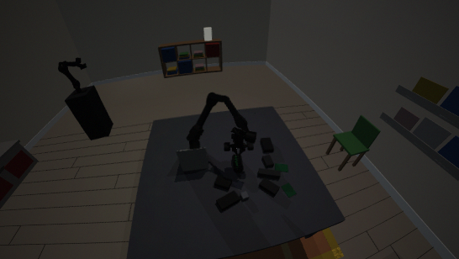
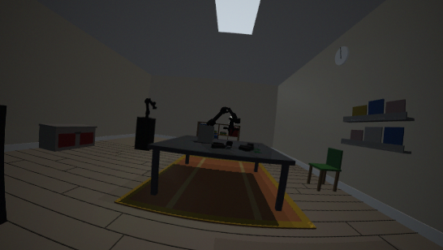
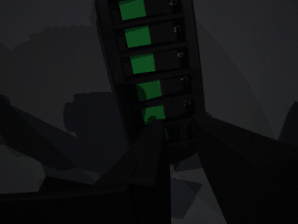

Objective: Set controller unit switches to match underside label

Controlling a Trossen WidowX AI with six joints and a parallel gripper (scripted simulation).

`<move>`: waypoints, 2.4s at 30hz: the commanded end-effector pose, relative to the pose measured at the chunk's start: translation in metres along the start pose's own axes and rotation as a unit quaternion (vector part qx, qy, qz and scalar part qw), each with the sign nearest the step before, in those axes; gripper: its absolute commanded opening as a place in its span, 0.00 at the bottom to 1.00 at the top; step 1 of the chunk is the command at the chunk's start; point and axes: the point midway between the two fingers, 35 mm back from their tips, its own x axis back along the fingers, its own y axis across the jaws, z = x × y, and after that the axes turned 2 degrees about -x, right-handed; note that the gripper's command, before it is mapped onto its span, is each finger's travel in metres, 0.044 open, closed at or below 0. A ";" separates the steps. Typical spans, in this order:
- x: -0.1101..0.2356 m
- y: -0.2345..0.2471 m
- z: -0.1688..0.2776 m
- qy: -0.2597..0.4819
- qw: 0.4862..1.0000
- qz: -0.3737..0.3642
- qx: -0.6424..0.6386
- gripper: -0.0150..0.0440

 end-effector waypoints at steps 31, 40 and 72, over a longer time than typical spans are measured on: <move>-0.061 0.049 0.000 -0.005 1.000 -0.002 0.017 0.29; -0.061 0.049 0.000 -0.005 1.000 -0.002 0.017 0.25; -0.011 0.048 0.001 -0.003 1.000 -0.002 0.019 0.43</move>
